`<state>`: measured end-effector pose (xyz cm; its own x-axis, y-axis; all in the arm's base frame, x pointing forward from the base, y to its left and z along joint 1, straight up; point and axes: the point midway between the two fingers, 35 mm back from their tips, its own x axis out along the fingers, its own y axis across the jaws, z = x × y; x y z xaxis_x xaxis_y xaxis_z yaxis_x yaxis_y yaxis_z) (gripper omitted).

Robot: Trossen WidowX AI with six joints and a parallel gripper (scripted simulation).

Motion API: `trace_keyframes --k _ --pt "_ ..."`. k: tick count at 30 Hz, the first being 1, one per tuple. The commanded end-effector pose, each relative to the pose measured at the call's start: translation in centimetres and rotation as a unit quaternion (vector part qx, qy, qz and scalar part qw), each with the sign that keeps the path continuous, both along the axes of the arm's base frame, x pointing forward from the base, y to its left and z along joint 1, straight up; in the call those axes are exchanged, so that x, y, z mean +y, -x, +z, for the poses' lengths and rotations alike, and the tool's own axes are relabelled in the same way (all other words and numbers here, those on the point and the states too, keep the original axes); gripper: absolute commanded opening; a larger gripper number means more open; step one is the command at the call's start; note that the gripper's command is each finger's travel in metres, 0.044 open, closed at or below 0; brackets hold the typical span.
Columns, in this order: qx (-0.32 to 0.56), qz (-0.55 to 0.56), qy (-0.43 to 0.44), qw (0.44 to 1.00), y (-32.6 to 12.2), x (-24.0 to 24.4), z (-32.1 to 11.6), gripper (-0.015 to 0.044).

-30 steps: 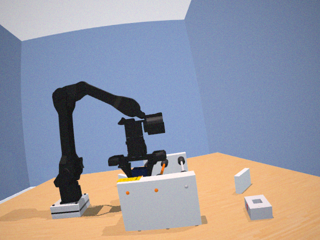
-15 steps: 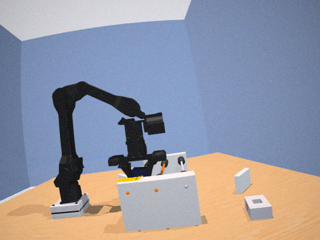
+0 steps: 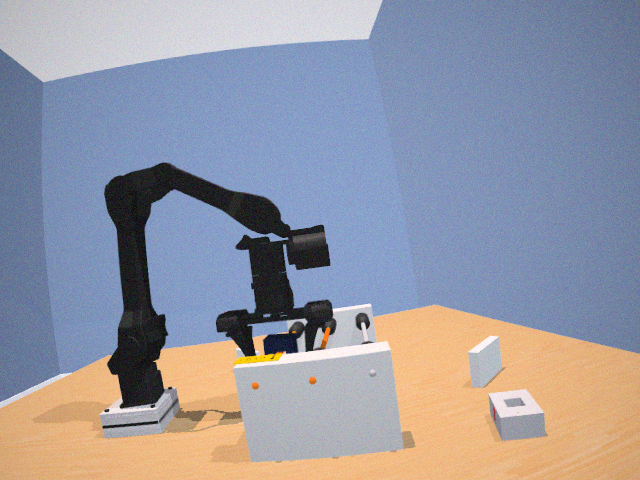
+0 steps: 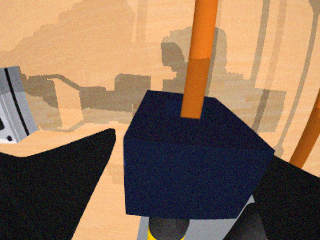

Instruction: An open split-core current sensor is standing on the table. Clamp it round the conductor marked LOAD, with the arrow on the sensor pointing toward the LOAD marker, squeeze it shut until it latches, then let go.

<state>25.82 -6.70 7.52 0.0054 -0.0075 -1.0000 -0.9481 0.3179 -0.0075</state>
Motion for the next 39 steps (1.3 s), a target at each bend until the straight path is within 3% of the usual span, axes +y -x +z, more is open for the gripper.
trace_keyframes --k 1,10,39 --pt "0.0 0.0 0.0 1.0 0.0 0.0 0.2 0.044" --pt "-0.007 0.001 0.001 1.0 0.2 0.2 10.3 0.044" --pt "-0.007 0.001 0.001 1.0 0.2 0.3 10.5 0.044"
